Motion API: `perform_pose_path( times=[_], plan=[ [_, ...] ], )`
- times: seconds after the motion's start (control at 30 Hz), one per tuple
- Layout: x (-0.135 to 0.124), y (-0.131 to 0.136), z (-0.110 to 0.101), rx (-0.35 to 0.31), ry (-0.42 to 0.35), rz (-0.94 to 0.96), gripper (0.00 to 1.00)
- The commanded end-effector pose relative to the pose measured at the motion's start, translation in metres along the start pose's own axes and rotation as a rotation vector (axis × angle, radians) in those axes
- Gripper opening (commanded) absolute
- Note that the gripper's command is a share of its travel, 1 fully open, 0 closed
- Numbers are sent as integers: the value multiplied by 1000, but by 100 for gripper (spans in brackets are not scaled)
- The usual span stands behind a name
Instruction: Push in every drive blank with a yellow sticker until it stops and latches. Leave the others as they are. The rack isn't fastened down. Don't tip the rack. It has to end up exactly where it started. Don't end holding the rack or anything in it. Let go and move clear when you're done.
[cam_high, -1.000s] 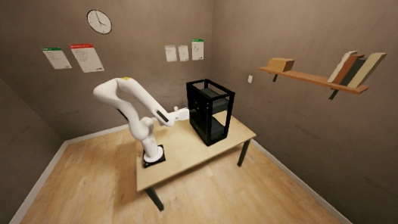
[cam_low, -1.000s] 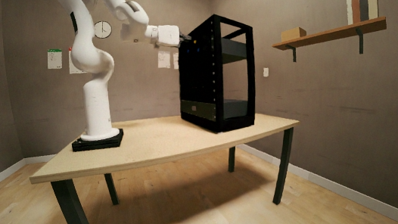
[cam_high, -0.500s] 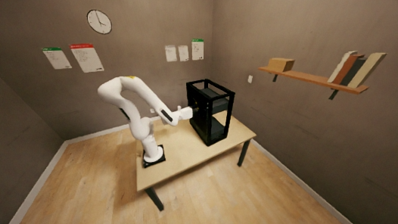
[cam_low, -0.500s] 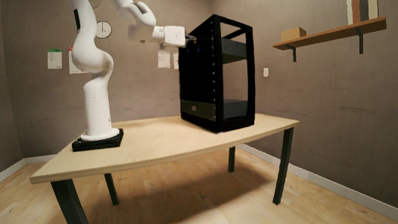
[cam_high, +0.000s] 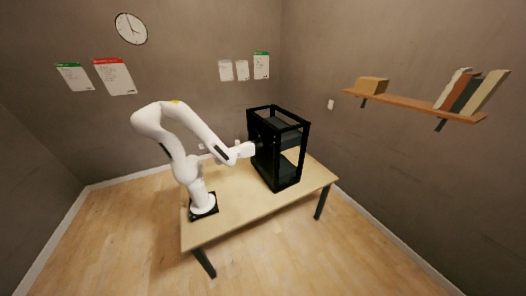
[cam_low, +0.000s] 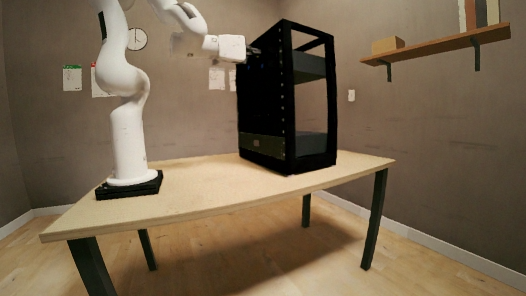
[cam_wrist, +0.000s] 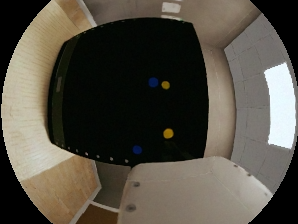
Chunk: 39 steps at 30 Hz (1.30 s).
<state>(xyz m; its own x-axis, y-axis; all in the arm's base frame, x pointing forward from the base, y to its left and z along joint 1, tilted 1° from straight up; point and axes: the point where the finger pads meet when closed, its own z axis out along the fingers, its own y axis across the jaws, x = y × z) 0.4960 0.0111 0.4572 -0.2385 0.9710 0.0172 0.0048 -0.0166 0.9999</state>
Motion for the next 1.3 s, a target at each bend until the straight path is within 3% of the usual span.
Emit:
perform_pose_path(
  times=[0.0, 1.27],
  plan=[
    [0, 1, 1, -2, 0, -1, 0],
    [0, 1, 21, -2, 0, -1, 0]
  ],
)
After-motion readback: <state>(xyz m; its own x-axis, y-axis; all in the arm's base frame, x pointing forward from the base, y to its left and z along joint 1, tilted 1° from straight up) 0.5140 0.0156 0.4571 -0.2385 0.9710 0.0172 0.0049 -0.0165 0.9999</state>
